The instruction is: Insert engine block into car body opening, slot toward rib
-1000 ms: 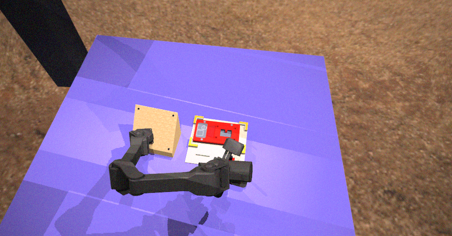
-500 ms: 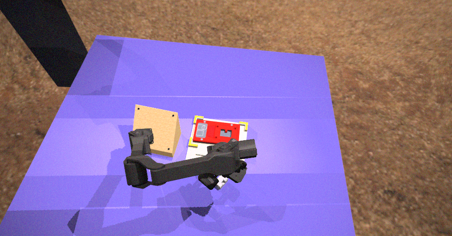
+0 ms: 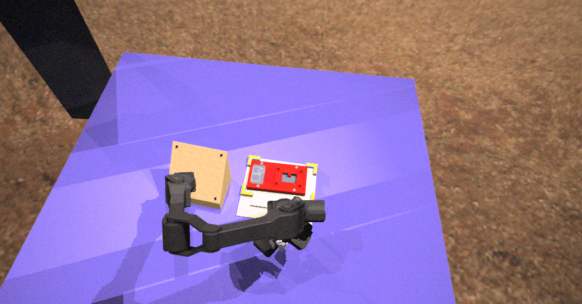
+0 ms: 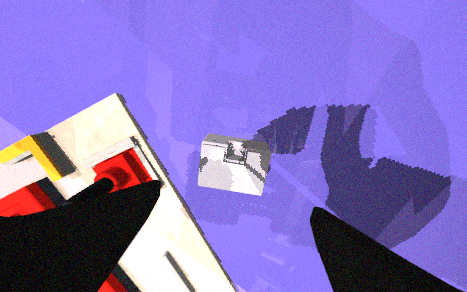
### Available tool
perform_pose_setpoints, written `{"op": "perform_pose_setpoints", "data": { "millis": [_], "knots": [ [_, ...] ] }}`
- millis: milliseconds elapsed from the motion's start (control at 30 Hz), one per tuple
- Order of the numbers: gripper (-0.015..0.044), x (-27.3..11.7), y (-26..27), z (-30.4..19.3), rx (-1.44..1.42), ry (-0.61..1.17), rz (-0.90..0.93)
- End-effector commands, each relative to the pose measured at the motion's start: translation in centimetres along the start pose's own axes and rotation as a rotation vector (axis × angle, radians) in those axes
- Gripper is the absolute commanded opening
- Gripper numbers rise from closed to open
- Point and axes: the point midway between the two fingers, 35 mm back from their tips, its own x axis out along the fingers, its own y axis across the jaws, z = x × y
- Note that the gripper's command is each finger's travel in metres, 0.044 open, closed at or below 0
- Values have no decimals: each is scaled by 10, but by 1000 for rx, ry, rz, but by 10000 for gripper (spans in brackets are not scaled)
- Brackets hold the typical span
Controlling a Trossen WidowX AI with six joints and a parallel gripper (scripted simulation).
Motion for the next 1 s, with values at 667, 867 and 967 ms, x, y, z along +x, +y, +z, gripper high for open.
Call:
{"op": "perform_pose_setpoints", "data": {
  "millis": [667,867,967],
  "knots": [
    [440,39,4,5,-5,-21,5],
    [440,46,4,5,-5,-21,4],
    [361,46,4,5,-5,-21,4]
  ]
}}
